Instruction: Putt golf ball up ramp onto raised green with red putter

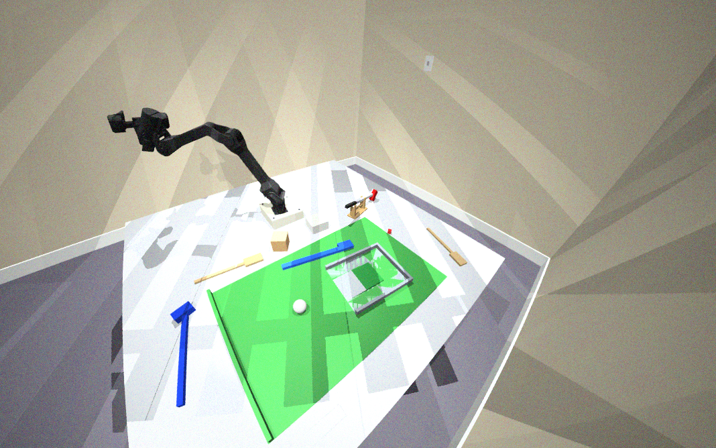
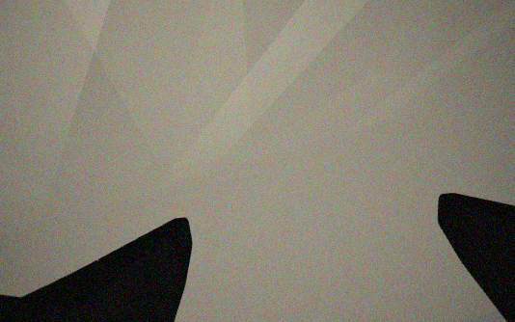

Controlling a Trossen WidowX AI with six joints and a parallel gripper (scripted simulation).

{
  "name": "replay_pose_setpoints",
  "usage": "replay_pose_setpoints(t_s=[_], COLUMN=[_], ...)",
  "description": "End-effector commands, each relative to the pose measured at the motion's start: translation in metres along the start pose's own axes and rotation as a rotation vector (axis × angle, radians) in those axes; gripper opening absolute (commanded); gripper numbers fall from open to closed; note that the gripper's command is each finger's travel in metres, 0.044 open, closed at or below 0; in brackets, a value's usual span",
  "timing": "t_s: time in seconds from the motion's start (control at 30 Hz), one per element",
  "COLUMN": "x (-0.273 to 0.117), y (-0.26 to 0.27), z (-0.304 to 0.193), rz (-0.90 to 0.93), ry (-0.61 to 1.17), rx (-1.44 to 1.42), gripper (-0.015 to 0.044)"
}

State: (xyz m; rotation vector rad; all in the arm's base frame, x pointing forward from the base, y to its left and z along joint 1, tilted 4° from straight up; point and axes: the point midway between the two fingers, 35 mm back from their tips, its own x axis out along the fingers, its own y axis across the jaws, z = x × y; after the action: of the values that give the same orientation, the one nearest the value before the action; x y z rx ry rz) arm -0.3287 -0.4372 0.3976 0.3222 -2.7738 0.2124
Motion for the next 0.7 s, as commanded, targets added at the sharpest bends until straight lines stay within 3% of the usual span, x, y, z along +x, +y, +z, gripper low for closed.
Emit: replay_pose_setpoints(t_s=[0.0, 0.3, 0.67], x=[-0.002, -0.099, -0.251], y=[-0.002, -0.102, -0.183], z=[0.000, -0.013, -0.041], rz=[-0.007, -0.338, -0.749], ry=[-0.002, -0.036, 0.108], rx=[-0.007, -0.338, -0.706], gripper=[0.0426, 0.0440, 0.0440])
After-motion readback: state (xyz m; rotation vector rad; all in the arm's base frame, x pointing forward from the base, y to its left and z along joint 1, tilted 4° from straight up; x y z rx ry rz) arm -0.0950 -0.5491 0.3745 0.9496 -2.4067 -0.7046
